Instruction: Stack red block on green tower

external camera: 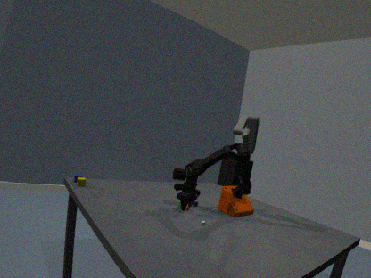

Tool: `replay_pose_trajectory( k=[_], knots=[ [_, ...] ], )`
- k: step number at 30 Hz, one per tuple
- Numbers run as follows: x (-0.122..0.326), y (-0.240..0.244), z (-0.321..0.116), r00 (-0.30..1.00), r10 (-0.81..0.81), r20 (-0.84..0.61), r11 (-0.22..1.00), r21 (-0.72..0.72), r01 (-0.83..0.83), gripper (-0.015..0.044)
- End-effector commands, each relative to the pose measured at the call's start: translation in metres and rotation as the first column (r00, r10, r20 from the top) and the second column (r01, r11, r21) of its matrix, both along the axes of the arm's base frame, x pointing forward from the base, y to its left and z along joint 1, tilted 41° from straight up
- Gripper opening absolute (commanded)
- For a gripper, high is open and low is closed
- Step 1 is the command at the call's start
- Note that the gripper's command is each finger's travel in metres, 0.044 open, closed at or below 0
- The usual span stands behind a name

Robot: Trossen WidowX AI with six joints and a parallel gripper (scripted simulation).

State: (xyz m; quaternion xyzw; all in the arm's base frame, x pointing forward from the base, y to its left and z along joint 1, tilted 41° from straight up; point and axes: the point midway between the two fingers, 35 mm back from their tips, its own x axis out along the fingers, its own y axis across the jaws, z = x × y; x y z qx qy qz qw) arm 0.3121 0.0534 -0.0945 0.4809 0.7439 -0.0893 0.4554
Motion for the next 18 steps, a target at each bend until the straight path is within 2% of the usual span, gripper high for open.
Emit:
replay_pose_trajectory(
  k=[1, 11, 18],
  knots=[
    [-0.0006, 0.0003, 0.0002, 1.0, -0.003, -0.004, 1.0, 0.003, 0.003, 0.0335],
    [-0.0006, 0.0003, 0.0002, 1.0, -0.003, -0.004, 1.0, 0.003, 0.003, 0.0072],
    [-0.0006, 0.0003, 0.0002, 1.0, -0.003, -0.004, 1.0, 0.003, 0.003, 0.0026]
  ],
)
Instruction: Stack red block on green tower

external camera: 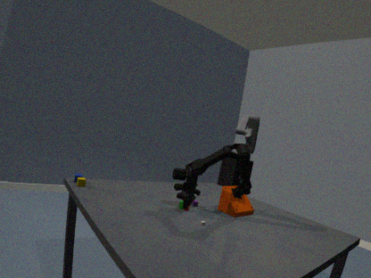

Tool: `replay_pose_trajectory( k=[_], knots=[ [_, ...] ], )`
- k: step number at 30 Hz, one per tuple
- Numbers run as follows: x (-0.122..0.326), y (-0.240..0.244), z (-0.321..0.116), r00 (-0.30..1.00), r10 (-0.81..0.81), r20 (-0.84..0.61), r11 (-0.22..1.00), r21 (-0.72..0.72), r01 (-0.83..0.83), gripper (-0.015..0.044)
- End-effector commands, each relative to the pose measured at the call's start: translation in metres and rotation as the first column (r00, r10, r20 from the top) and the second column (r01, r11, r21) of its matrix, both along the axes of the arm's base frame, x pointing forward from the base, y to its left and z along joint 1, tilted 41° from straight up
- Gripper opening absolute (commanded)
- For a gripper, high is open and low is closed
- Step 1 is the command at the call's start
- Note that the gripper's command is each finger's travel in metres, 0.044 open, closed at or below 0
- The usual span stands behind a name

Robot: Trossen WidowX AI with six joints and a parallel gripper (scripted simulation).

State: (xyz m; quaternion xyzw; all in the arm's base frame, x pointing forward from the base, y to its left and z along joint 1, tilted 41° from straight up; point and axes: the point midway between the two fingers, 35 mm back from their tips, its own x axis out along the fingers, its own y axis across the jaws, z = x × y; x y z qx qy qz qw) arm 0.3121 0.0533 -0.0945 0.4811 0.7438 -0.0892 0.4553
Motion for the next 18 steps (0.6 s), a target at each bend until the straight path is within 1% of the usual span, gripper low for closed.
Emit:
replay_pose_trajectory(
  k=[1, 6, 18],
  knots=[
    [0.0, 0.0, 0.001, 1.0, -0.002, -0.004, 1.0, 0.003, 0.002, 0.0],
    [0.003, -0.013, 0.015, 1.0, -0.002, -0.003, 1.0, 0.001, 0.002, 0.0],
    [0.011, -0.053, 0.062, 1.0, -0.002, -0.003, 1.0, -0.002, 0.002, 0.0]
  ],
)
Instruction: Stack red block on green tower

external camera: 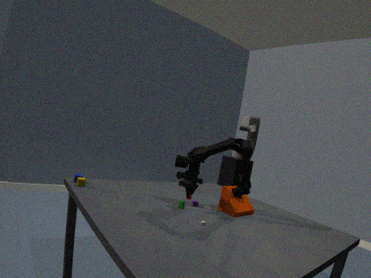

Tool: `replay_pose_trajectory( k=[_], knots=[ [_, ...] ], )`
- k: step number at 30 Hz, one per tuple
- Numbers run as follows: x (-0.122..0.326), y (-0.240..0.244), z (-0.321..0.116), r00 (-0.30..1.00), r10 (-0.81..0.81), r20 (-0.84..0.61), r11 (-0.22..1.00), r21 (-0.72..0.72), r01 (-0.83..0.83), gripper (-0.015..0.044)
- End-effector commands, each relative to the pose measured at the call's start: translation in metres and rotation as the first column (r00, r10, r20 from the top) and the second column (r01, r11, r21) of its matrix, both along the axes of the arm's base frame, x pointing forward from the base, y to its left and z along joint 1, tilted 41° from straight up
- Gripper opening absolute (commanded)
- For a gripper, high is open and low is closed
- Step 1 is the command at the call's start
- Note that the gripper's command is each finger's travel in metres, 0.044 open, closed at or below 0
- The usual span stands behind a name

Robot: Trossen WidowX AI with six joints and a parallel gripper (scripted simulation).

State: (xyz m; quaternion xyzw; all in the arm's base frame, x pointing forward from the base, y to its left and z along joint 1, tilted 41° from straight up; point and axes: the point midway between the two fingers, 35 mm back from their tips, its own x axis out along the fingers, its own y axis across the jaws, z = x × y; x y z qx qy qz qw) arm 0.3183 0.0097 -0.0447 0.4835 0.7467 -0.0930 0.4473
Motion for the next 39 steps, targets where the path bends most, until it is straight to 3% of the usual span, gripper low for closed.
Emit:
replay_pose_trajectory(
  k=[1, 14, 24, 39],
  knots=[
    [0.005, -0.013, 0.017, 1.0, 0.003, 0.014, 1.0, -0.007, -0.003, 0.0],
    [0.008, -0.034, 0.039, 1.0, 0.003, 0.014, 1.0, -0.008, -0.003, 0.0],
    [0.026, -0.051, 0.022, 1.0, 0.003, 0.016, 1.0, -0.01, -0.003, 0.0],
    [0.019, -0.015, -0.021, 1.0, 0.003, 0.016, 1.0, -0.007, -0.003, 0.0]
  ],
)
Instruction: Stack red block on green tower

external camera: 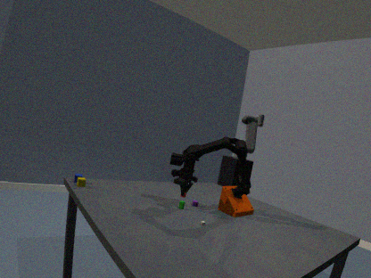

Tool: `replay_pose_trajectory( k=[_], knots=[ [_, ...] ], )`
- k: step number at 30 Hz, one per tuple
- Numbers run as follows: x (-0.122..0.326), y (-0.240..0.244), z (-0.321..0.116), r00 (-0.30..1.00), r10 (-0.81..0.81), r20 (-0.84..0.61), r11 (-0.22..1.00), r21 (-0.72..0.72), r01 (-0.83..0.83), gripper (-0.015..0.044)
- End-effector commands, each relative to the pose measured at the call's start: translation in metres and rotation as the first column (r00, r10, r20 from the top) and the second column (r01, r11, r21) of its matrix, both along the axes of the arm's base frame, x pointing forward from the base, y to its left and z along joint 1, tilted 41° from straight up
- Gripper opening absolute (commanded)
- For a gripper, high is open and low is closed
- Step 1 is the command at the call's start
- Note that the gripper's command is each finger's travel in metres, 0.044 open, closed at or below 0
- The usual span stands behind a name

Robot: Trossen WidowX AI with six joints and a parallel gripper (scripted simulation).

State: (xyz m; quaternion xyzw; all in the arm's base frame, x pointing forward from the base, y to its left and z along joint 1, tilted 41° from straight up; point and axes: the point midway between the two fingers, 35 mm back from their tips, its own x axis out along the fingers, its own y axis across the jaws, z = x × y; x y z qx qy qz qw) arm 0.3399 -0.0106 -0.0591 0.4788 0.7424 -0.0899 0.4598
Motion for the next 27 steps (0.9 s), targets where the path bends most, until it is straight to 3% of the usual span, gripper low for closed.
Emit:
replay_pose_trajectory(
  k=[1, 27],
  knots=[
    [-0.003, 0.008, -0.01, 1.0, -0.005, -0.008, 1.0, 0.005, 0.005, 0.0],
    [-0.005, 0.018, -0.022, 1.0, -0.005, -0.008, 1.0, 0.007, 0.005, 0.0]
  ],
)
